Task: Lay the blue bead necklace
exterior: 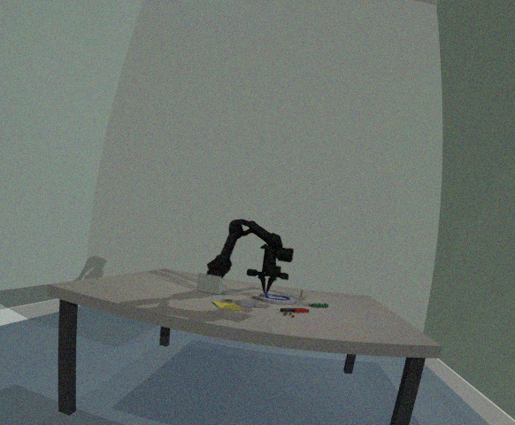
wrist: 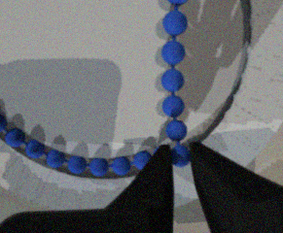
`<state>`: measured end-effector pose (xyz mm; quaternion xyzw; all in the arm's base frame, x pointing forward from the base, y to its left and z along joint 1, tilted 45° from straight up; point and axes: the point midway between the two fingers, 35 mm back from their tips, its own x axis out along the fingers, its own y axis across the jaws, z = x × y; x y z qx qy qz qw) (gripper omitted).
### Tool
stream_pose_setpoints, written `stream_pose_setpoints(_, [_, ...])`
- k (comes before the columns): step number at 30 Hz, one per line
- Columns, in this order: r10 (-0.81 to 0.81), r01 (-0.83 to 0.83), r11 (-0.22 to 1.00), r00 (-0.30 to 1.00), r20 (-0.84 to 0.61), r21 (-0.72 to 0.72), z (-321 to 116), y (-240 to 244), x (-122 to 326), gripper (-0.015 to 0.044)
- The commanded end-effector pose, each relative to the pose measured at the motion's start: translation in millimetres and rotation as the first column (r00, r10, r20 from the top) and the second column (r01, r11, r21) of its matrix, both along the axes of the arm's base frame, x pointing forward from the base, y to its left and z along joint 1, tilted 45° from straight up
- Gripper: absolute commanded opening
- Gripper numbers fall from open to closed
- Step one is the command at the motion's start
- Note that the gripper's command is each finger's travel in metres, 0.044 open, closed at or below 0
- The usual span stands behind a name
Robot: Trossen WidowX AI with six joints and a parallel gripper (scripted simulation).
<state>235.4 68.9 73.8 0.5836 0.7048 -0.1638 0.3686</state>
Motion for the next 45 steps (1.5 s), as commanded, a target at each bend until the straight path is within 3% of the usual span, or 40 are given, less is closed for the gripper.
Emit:
stream_pose_setpoints(1, [0.002, -0.002, 1.000, 1.000, -0.005, 0.002, -1.1, 0.4, -3.0, 0.0000])
stream_pose_setpoints(10, [0.002, -0.002, 1.000, 1.000, -0.005, 0.002, -6.7, 6.1, -3.4, 0.0000])
stream_pose_setpoints(27, [0.003, -0.003, 1.000, 1.000, -0.006, 0.000, -3.5, 2.5, -3.0, 0.0440])
stream_pose_setpoints(45, [0.002, -0.002, 1.000, 1.000, -0.005, 0.002, -1.3, 0.3, -2.9, 0.0440])
